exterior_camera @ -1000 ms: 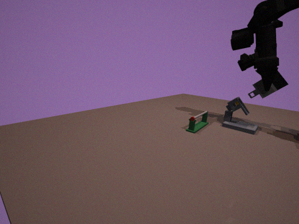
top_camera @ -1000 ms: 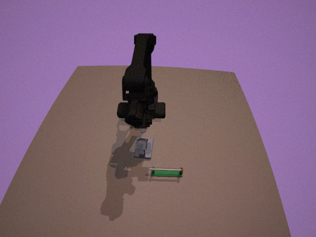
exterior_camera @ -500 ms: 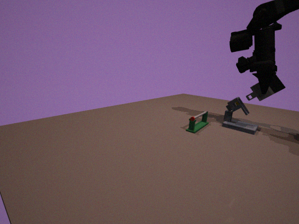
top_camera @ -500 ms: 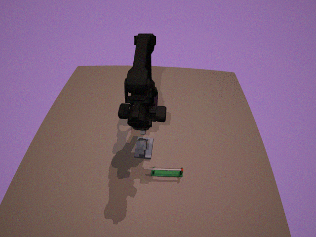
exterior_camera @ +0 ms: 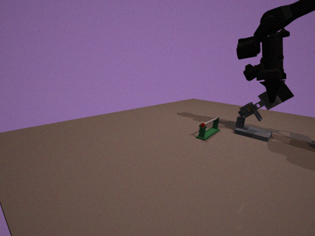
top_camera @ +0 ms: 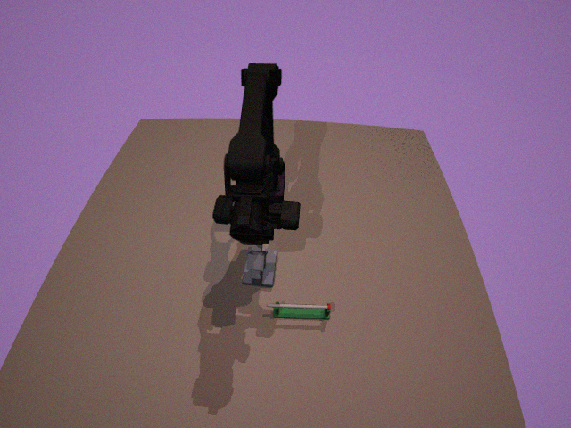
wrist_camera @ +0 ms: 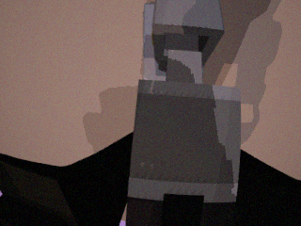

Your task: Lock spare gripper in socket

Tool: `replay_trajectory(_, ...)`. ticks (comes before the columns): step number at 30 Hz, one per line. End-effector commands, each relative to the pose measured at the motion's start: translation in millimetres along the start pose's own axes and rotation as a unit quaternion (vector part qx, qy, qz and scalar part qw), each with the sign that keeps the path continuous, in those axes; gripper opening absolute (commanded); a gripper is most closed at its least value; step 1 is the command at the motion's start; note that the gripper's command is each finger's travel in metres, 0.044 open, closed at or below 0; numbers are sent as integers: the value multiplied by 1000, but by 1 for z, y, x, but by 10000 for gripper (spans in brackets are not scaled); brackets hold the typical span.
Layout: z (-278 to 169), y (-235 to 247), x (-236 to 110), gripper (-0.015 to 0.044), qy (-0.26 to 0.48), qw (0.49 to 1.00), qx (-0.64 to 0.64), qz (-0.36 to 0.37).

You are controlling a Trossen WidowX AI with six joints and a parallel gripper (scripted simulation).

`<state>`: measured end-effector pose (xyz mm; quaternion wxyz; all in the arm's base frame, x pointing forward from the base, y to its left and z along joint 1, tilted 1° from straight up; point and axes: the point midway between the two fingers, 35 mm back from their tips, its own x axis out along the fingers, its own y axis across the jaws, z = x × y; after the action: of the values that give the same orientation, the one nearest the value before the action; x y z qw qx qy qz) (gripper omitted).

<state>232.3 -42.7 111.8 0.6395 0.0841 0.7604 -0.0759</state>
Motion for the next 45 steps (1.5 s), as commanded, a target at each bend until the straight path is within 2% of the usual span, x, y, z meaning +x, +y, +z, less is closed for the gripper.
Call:
replay_trajectory(1,6,0,-2,0,-9,1000,1,-1)
replay_trajectory(25,34,0,14,0,-11,1000,0,-1)
replay_trajectory(39,31,0,17,0,-2,1000,2,0)
replay_trajectory(45,31,0,17,157,-2,1000,2,0)
